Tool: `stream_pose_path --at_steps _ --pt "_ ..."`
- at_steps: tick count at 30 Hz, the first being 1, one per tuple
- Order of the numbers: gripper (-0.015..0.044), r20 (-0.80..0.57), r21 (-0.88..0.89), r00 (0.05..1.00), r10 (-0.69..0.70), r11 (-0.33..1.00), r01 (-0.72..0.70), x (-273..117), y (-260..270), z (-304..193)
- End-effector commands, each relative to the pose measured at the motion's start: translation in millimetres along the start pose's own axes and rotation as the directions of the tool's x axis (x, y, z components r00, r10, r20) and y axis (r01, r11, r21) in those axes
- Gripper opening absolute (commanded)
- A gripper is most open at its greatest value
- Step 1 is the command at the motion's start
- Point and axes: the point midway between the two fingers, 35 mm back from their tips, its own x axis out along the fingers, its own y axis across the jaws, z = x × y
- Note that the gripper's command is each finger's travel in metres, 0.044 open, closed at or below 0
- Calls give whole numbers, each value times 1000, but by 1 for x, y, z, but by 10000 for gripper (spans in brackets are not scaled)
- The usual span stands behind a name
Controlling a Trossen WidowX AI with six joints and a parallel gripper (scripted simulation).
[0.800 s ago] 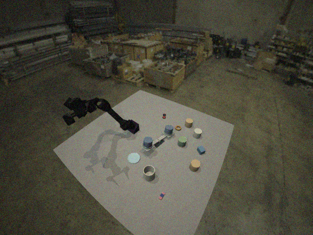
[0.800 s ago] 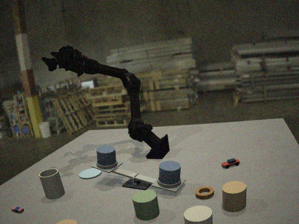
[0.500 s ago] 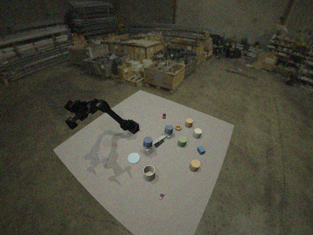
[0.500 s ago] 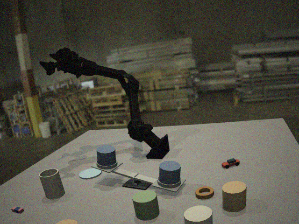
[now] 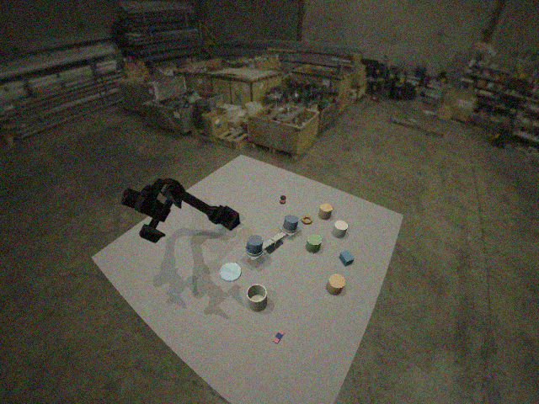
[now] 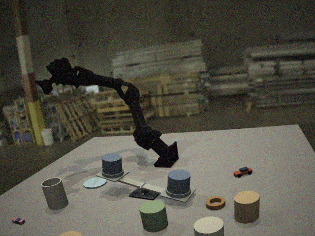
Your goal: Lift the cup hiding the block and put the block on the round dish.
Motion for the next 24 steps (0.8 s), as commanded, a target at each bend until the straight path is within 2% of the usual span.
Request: stream_pose_path --at_steps 1,13,24 --pt "440 -113 123 993 27 992 -13 22 7 -35" --pt "440 -400 356 909 122 934 31 59 47 -125" --pt "440 -664 427 722 193 891 154 65 107 -212"
